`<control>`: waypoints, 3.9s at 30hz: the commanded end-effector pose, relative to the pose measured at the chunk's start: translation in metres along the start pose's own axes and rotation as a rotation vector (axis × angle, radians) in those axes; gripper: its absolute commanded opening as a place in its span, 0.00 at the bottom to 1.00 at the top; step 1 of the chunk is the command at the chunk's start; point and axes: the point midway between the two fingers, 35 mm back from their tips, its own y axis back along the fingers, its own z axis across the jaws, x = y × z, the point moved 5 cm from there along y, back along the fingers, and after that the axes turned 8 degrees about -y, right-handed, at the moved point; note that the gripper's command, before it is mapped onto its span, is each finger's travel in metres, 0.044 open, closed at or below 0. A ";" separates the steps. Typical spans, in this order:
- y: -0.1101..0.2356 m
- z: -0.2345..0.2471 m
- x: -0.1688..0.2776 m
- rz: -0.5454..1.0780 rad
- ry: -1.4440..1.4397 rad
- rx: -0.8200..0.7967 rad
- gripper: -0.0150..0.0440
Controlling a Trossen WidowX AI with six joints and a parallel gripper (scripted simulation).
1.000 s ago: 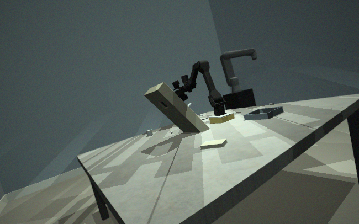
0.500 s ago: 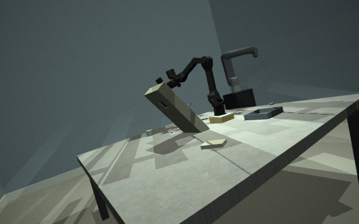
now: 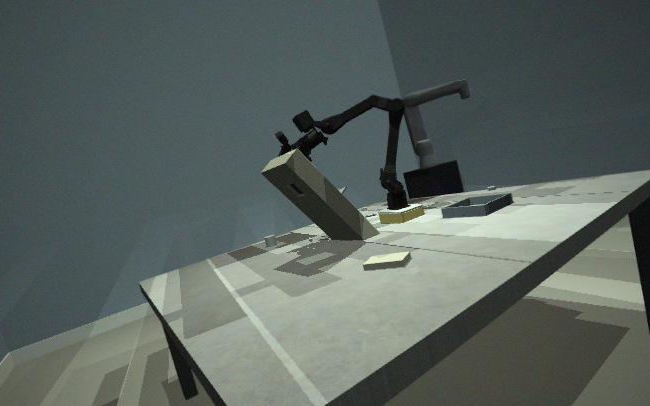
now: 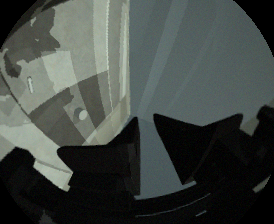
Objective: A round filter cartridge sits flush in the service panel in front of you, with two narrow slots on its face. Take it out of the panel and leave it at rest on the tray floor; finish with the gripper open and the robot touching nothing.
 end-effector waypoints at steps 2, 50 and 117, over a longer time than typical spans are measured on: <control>0.033 -0.002 -0.075 -0.196 0.100 -0.033 0.42; 0.081 0.030 -0.188 -0.538 0.300 -0.085 0.42; 0.058 0.035 -0.201 -0.538 0.299 -0.084 0.42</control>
